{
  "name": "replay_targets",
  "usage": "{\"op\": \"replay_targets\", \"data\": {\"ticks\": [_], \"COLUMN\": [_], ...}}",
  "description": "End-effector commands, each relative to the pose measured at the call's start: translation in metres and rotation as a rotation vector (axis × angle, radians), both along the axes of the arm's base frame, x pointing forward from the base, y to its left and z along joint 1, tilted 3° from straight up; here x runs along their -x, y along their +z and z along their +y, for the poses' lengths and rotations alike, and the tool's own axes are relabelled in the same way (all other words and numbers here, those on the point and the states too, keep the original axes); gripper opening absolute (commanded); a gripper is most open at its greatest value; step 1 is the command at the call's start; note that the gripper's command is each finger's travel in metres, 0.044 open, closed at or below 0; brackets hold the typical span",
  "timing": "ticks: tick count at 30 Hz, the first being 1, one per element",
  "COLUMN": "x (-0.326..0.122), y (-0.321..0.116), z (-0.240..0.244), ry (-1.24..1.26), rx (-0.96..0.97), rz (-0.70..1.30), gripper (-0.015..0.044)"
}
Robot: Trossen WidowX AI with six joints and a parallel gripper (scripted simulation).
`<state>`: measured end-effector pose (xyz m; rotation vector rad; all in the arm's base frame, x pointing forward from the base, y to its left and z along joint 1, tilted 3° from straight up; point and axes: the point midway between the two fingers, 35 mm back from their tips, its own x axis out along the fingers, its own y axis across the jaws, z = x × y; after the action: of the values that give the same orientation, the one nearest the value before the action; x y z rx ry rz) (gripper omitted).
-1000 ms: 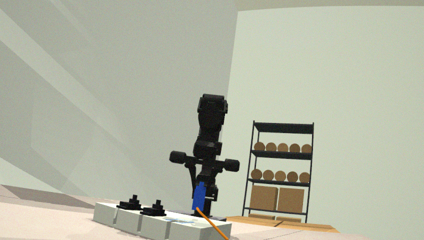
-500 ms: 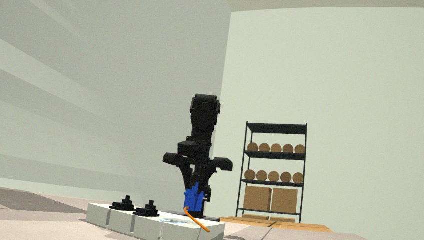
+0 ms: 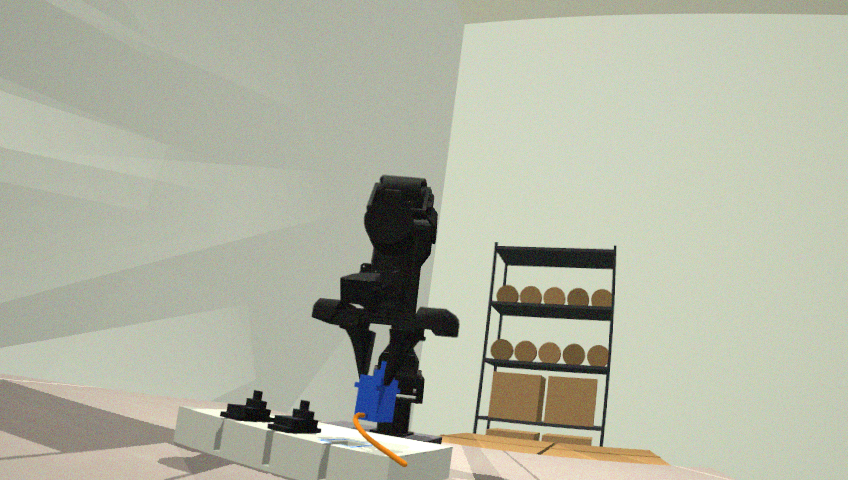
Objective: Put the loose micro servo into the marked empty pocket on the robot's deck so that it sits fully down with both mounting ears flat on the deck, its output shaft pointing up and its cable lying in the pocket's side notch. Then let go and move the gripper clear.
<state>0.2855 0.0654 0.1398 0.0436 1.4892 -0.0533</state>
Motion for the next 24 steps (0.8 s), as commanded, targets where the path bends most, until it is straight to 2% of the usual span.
{"op": "replay_targets", "data": {"ticks": [1, 13, 24], "x": [-0.018, -0.062, -0.065], "y": [0.003, 0.008, 0.0], "z": [0.0, -0.003, -0.003], "ry": [0.003, 0.003, 0.003], "rx": [-0.004, -0.004, -0.003], "rz": [-0.004, -0.008, -0.009], "gripper": [0.0, 0.0, 0.0]}}
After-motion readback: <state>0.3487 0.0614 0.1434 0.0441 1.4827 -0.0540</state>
